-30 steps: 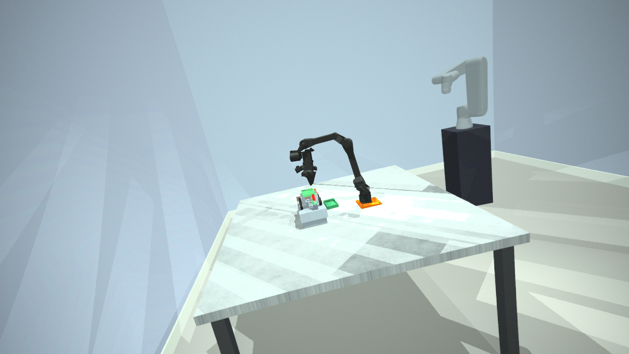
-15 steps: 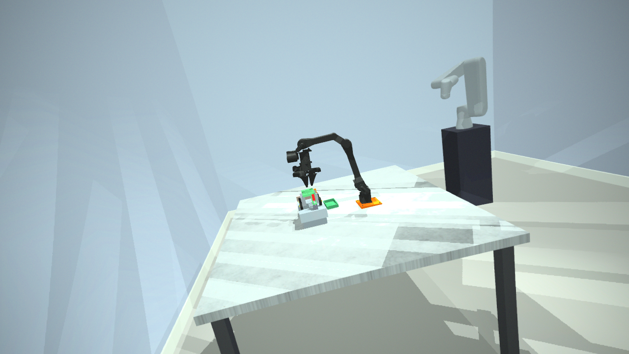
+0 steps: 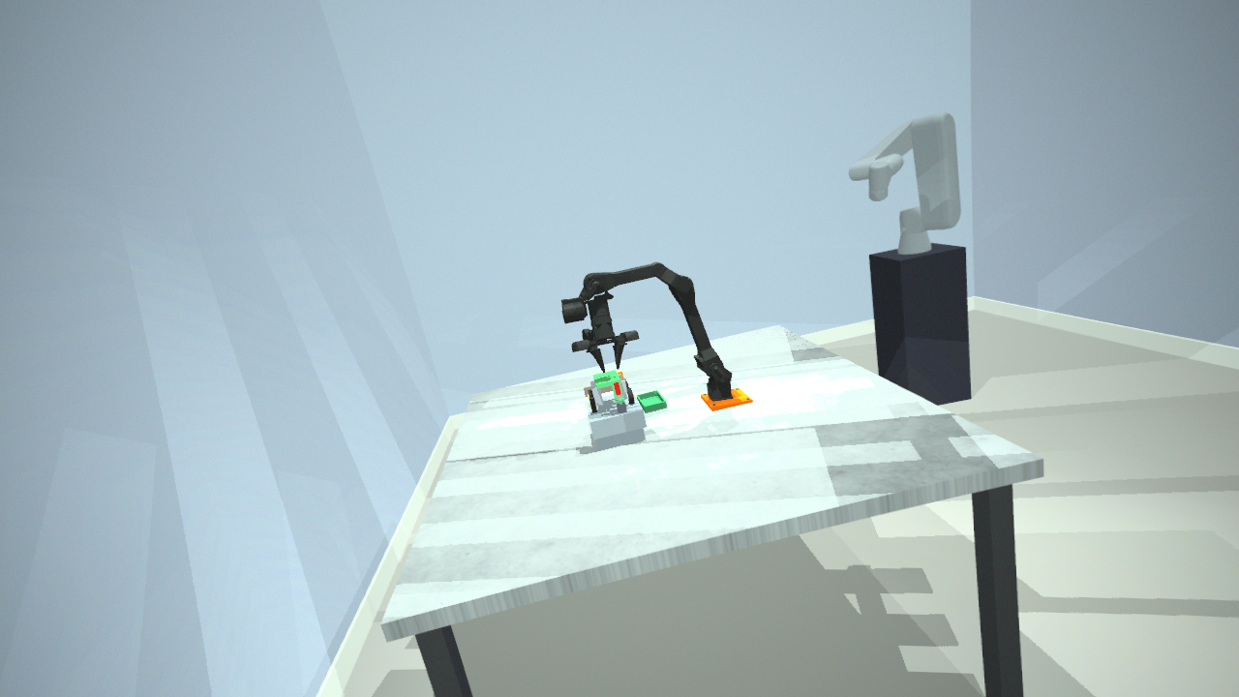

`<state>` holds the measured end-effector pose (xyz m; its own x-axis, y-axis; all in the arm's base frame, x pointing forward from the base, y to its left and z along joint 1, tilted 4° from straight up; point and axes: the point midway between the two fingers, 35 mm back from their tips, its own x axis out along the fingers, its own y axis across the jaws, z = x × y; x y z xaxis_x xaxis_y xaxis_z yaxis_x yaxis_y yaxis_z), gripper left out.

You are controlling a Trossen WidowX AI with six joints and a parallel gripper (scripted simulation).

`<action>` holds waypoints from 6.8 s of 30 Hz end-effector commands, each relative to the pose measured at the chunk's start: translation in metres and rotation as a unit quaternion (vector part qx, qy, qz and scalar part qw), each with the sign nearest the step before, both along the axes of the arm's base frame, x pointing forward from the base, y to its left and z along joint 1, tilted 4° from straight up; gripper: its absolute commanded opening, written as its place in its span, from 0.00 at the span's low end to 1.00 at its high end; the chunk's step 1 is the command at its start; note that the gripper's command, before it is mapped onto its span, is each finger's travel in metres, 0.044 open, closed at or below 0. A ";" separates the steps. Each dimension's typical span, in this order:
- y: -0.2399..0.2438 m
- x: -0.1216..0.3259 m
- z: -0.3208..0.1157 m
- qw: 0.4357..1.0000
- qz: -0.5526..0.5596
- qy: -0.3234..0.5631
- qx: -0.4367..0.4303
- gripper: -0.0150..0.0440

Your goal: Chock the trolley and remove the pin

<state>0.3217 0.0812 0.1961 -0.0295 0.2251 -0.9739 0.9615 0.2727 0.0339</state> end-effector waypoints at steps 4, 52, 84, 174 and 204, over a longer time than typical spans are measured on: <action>0.031 -0.005 0.004 0.994 -0.099 0.038 0.013 0.58; 0.046 -0.007 -0.046 0.994 -0.102 0.039 0.014 0.58; 0.049 -0.008 -0.059 0.994 -0.101 0.037 0.013 0.25; 0.072 -0.045 -0.013 0.994 -0.102 0.041 0.014 0.25; 0.024 -0.087 -0.018 0.994 -0.102 0.042 0.012 0.25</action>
